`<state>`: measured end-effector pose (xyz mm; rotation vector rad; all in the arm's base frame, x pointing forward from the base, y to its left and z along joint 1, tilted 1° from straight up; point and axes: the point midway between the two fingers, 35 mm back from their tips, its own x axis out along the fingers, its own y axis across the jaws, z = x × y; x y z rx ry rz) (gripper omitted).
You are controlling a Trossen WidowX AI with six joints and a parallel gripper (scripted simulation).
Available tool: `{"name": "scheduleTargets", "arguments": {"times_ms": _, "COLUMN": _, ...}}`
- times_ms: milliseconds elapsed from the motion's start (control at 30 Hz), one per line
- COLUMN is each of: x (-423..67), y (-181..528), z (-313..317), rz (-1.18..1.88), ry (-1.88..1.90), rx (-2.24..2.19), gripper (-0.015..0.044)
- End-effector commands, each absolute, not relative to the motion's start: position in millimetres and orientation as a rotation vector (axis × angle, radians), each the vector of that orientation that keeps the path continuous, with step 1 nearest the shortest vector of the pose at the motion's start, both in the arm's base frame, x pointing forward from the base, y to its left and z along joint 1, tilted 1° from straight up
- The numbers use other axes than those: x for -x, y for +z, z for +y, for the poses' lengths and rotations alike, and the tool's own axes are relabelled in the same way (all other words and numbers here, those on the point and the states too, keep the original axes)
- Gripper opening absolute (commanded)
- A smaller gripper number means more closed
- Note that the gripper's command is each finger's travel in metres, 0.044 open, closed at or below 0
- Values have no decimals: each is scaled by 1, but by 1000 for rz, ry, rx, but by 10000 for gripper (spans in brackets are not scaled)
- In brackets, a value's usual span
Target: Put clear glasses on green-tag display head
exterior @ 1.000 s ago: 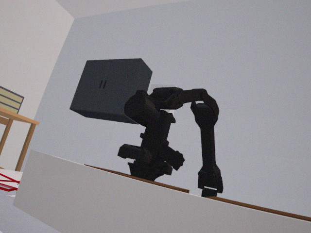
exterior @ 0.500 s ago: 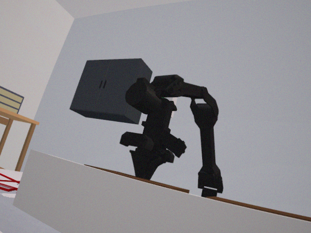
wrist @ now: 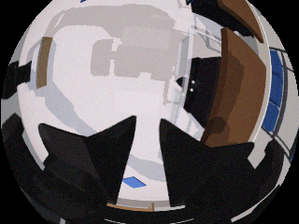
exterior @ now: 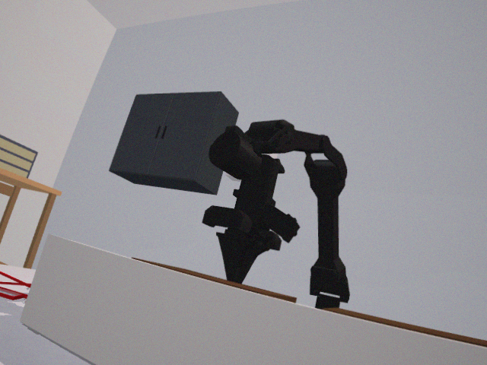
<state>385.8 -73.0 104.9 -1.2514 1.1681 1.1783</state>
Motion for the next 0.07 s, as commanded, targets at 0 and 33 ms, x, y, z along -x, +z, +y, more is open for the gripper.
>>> {"name": "scheduleTargets", "arguments": {"times_ms": 0, "x": -370, "y": 109, "z": -74, "rz": 1173, "ry": 1184, "rx": 1254, "gripper": 107}}
{"name": "scheduleTargets", "arguments": {"times_ms": 33, "x": -366, "y": 111, "z": -74, "rz": 1173, "ry": 1184, "rx": 1254, "gripper": 107}}
